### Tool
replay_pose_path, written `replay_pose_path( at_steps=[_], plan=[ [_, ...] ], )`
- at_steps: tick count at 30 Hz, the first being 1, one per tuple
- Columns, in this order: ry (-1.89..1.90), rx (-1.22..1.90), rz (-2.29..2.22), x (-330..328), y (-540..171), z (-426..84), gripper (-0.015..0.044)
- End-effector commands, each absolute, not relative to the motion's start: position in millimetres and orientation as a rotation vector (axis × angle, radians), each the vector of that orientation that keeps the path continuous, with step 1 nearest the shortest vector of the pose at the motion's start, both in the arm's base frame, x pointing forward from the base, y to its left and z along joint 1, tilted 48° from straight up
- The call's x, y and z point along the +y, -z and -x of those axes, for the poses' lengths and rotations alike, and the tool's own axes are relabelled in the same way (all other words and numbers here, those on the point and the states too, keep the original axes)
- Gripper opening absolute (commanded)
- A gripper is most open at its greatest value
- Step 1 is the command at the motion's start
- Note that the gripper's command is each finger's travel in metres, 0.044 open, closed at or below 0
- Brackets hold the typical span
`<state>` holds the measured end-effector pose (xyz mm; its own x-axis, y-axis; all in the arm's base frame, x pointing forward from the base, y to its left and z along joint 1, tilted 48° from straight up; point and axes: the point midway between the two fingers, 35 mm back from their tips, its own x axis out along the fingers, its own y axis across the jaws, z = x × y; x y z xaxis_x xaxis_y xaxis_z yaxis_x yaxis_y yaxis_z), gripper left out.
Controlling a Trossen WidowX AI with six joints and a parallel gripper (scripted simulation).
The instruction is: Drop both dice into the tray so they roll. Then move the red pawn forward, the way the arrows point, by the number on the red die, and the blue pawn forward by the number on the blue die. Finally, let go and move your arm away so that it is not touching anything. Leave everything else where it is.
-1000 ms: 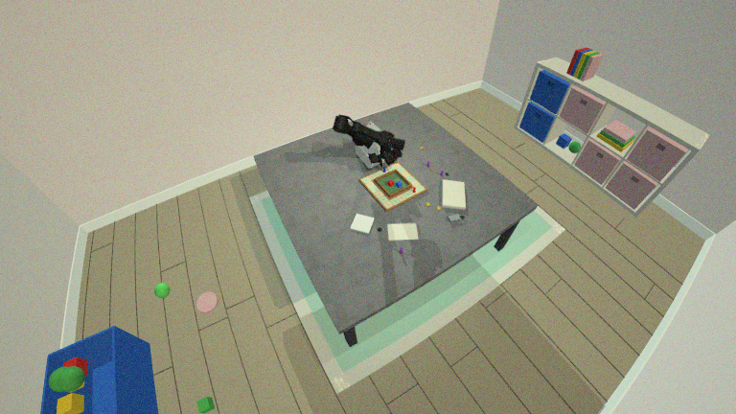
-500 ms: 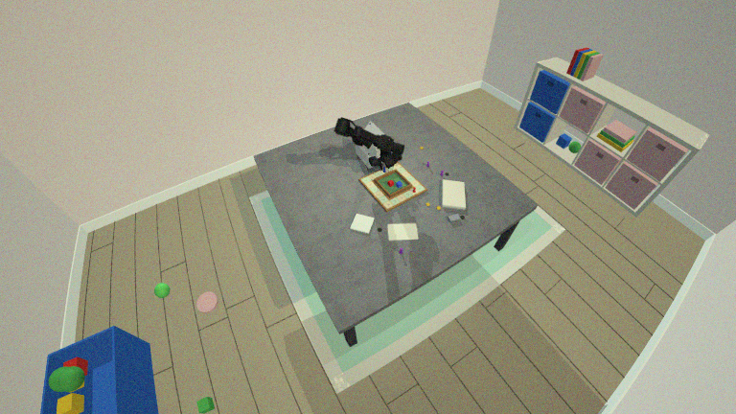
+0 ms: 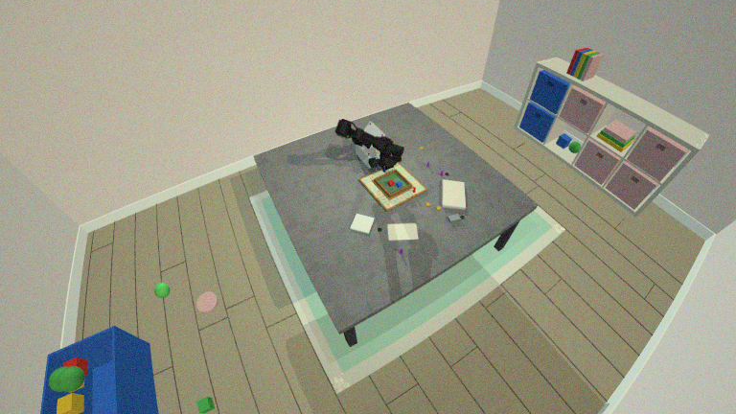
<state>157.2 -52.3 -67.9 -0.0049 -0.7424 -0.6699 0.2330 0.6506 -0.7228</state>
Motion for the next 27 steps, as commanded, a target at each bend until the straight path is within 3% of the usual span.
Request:
replay_pose_path(
  at_steps=[1, 7, 27],
  plan=[
    [0.814, 1.37, 0.478, -53, 68, -157, 0.0035],
    [0.814, 1.37, 0.478, -53, 68, -157, 0.0],
    [0.791, 1.379, 0.464, 20, 17, -162, 0.0]
  ],
)
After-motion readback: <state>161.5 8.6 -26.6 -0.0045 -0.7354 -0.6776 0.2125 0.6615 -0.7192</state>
